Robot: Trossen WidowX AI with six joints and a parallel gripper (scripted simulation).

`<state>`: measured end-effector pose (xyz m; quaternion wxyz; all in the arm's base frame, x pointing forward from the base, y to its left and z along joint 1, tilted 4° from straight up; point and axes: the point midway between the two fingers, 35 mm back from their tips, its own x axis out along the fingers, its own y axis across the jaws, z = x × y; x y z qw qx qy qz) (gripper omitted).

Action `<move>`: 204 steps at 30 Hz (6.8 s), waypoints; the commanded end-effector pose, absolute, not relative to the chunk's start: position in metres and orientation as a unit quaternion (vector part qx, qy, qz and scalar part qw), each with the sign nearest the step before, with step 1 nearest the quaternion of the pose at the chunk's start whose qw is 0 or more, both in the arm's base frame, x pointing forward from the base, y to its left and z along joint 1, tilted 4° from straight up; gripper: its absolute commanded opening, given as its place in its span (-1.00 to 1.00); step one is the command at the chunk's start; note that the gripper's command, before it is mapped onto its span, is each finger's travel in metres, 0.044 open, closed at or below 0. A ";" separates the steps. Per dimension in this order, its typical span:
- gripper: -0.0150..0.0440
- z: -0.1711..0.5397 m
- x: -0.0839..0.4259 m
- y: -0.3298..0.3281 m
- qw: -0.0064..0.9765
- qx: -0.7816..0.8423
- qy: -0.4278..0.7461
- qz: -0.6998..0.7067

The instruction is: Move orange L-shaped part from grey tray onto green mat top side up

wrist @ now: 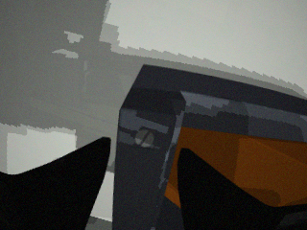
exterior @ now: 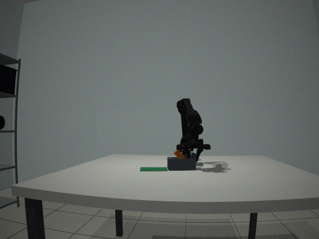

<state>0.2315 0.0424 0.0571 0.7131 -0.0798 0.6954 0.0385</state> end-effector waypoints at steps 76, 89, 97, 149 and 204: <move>0.46 0.164 0.242 0.020 0.703 0.149 0.671 -0.186; 0.46 0.170 0.251 -0.025 0.562 0.443 0.517 -0.469; 0.46 0.161 0.252 -0.026 0.562 0.443 0.517 -0.469; -0.12 0.094 0.254 -0.030 0.563 0.445 0.516 -0.469; -0.49 0.160 0.252 -0.026 0.562 0.443 0.517 -0.469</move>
